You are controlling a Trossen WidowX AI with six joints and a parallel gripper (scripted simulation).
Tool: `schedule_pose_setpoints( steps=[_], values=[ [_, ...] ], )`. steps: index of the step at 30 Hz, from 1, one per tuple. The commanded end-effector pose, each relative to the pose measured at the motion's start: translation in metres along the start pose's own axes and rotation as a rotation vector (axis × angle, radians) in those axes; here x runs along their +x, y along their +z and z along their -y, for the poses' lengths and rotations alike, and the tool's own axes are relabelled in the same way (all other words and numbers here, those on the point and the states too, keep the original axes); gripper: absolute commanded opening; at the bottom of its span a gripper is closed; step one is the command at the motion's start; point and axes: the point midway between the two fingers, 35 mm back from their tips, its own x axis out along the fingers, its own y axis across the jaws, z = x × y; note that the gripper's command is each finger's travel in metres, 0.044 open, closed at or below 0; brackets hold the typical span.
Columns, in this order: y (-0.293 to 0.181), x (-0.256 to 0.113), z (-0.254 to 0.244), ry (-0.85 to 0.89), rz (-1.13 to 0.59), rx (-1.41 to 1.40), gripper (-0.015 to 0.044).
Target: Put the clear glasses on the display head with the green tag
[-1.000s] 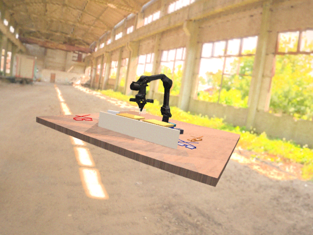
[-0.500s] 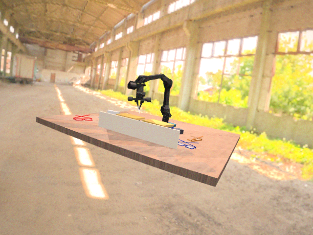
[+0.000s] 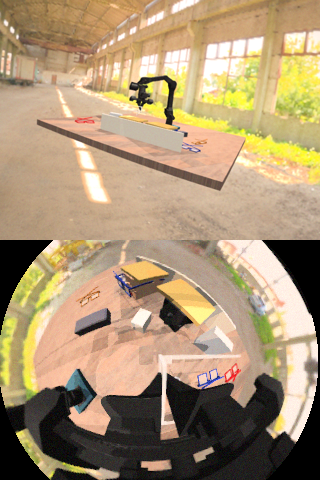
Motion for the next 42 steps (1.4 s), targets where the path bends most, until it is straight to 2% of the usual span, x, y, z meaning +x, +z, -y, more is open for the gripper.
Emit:
schedule_pose_setpoints(
  steps=[1,21,38,42],
  values=[
    [-0.006,-0.005,0.000,-0.023,0.030,-0.088,0.0000],
    [-0.042,-0.035,-0.001,-0.220,0.118,-0.593,0.0000],
    [-0.070,-0.063,-0.005,-0.449,0.064,-1.023,0.0000],
    [-0.069,-0.062,-0.004,-0.434,0.067,-1.000,0.0000]
  ],
)
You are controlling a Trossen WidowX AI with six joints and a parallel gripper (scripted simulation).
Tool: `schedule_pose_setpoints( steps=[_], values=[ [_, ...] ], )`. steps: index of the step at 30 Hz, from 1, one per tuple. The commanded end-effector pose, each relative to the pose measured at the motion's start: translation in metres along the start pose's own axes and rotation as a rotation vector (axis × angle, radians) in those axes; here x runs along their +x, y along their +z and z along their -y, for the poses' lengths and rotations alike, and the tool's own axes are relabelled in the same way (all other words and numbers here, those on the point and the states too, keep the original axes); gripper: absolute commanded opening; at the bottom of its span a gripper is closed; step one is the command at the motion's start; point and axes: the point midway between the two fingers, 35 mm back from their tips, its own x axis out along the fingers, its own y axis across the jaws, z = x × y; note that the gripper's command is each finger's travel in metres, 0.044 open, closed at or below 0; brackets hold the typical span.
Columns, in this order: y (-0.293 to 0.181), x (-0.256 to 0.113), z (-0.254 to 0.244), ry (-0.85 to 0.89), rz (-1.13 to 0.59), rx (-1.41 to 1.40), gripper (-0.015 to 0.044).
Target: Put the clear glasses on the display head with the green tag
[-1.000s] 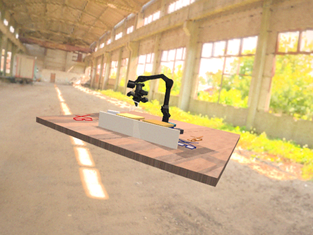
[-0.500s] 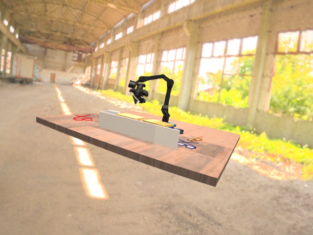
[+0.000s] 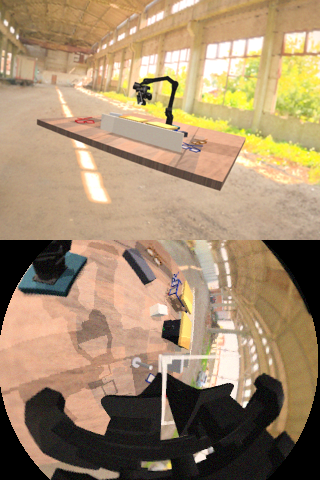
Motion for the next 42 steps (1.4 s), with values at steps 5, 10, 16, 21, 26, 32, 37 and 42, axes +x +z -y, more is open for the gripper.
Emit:
schedule_pose_setpoints(
  steps=[5,10,16,21,26,32,37,42],
  values=[
    [0.000,0.001,0.000,0.004,0.004,0.007,0.0000],
    [0.000,0.001,0.000,0.004,0.004,0.007,0.0000],
    [0.000,0.001,0.000,0.004,0.004,0.007,0.0000],
    [0.000,0.001,0.000,0.004,0.004,0.007,0.0000],
    [0.003,0.004,0.002,0.017,0.014,0.016,0.0000],
    [0.018,0.020,0.008,0.090,0.063,0.063,0.0000],
    [0.032,0.034,0.013,0.160,0.098,0.102,0.0000],
    [0.047,0.046,0.016,0.233,0.122,0.136,0.0000]
  ],
)
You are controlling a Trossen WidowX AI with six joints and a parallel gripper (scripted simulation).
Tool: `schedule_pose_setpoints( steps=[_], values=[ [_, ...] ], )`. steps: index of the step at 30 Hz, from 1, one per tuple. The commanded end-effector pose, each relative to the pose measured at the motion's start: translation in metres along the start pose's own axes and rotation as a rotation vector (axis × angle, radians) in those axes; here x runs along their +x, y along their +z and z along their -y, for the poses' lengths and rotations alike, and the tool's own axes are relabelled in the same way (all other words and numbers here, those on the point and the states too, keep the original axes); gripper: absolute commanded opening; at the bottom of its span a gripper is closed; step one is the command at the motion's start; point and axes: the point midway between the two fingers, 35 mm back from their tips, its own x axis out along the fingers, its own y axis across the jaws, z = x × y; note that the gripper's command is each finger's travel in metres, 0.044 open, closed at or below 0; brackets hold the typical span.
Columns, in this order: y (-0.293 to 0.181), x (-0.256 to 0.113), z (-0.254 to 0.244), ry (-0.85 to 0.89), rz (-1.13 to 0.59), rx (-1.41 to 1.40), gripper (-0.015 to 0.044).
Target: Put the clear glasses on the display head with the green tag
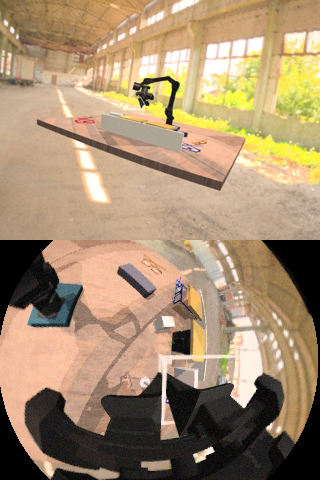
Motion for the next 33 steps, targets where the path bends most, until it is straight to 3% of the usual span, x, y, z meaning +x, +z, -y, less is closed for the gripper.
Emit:
schedule_pose_setpoints(
  steps=[1,33],
  values=[
    [0.011,0.009,0.003,0.052,0.014,0.028,0.0000],
    [0.102,0.062,0.012,0.447,-0.090,0.173,0.0000]
  ],
)
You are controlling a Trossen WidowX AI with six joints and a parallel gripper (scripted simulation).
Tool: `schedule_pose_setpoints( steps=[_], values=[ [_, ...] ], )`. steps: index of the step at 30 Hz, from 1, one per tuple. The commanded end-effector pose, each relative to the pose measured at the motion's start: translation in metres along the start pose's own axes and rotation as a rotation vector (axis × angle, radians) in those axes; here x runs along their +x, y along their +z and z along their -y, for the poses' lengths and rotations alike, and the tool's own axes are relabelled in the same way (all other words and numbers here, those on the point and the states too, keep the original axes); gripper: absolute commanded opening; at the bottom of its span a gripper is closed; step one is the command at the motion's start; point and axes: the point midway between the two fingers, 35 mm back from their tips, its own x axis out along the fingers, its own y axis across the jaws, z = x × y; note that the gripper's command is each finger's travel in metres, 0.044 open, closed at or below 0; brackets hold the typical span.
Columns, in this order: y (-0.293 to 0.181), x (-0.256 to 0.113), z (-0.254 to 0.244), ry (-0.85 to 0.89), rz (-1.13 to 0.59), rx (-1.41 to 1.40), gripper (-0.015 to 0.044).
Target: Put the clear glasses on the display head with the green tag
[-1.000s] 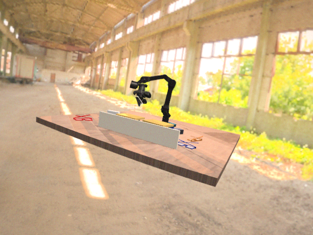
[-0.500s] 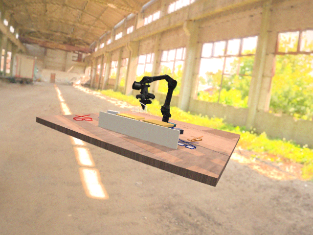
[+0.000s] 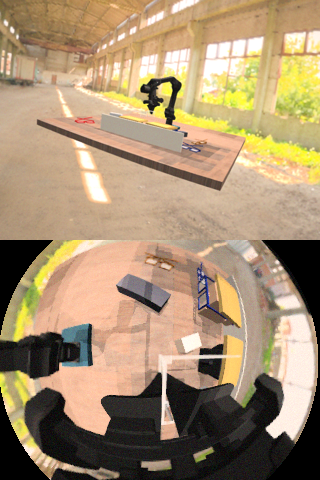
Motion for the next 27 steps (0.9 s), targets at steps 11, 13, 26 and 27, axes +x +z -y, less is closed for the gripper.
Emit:
schedule_pose_setpoints(
  steps=[11,13,26,27],
  values=[
    [0.037,0.009,-0.004,0.087,-0.128,0.052,0.0000],
    [0.042,0.010,-0.004,0.094,-0.150,0.058,0.0000],
    [0.043,0.024,-0.006,0.098,-0.175,0.062,0.0000],
    [0.042,0.025,-0.006,0.098,-0.171,0.062,0.0000]
  ],
)
